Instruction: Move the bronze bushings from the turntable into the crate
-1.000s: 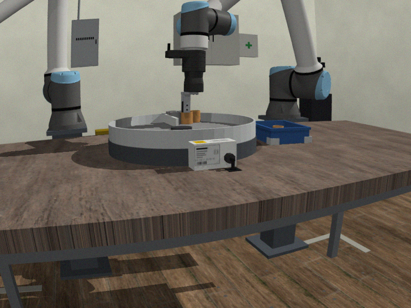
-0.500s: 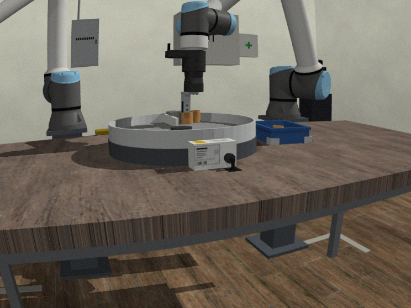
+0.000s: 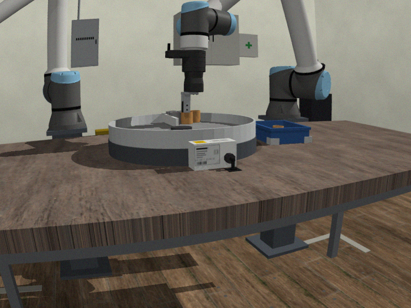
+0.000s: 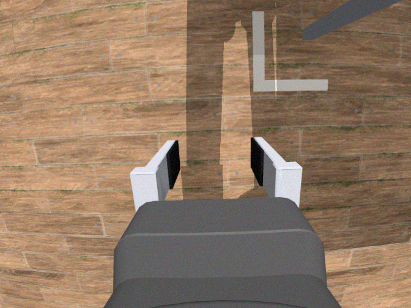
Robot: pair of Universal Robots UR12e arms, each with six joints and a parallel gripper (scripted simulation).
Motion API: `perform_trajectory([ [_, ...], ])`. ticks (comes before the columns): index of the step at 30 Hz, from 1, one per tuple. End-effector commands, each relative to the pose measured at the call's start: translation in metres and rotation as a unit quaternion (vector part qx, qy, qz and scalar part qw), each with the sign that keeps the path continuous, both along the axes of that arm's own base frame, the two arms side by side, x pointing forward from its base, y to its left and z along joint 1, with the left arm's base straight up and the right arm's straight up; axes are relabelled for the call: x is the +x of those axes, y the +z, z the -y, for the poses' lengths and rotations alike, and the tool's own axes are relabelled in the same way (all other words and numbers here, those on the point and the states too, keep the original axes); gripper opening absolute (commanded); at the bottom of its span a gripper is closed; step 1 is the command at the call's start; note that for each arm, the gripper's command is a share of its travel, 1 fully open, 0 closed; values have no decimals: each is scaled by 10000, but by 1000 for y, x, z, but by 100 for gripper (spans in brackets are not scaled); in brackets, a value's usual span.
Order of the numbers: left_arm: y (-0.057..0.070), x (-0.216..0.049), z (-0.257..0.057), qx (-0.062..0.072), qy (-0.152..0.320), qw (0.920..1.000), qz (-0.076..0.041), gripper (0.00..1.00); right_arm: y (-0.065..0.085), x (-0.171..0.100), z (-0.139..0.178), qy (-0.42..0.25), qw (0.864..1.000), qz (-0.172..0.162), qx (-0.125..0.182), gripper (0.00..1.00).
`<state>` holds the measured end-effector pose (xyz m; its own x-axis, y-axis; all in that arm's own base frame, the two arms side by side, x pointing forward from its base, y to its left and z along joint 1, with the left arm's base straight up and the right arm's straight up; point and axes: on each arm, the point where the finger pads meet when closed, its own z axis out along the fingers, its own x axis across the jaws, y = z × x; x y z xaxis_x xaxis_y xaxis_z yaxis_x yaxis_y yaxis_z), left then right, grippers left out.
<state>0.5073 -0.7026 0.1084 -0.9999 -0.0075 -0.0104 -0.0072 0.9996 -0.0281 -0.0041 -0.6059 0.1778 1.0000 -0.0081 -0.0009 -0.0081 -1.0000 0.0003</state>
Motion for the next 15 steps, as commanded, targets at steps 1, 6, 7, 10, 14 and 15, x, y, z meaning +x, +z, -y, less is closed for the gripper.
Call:
perform_trajectory([
  [1, -21, -4, -11, 143, 0, 9999, -62, 36, -1, -1, -2, -1, 10000, 5, 1, 100],
  [6, -21, -4, -11, 143, 0, 9999, -62, 36, -1, -1, -2, -1, 10000, 5, 1, 100],
  [7, -21, -4, -11, 143, 0, 9999, -62, 36, -1, -1, -2, -1, 10000, 5, 1, 100],
  [10, -21, -4, -11, 143, 0, 9999, -62, 36, -1, -1, -2, -1, 10000, 5, 1, 100],
  [14, 2, 1, 1, 0, 0, 10000, 1, 36, -1, -1, -2, -1, 10000, 5, 1, 100],
  [15, 4, 1, 2, 15, 0, 10000, -5, 36, -1, -1, -2, -1, 10000, 5, 1, 100],
])
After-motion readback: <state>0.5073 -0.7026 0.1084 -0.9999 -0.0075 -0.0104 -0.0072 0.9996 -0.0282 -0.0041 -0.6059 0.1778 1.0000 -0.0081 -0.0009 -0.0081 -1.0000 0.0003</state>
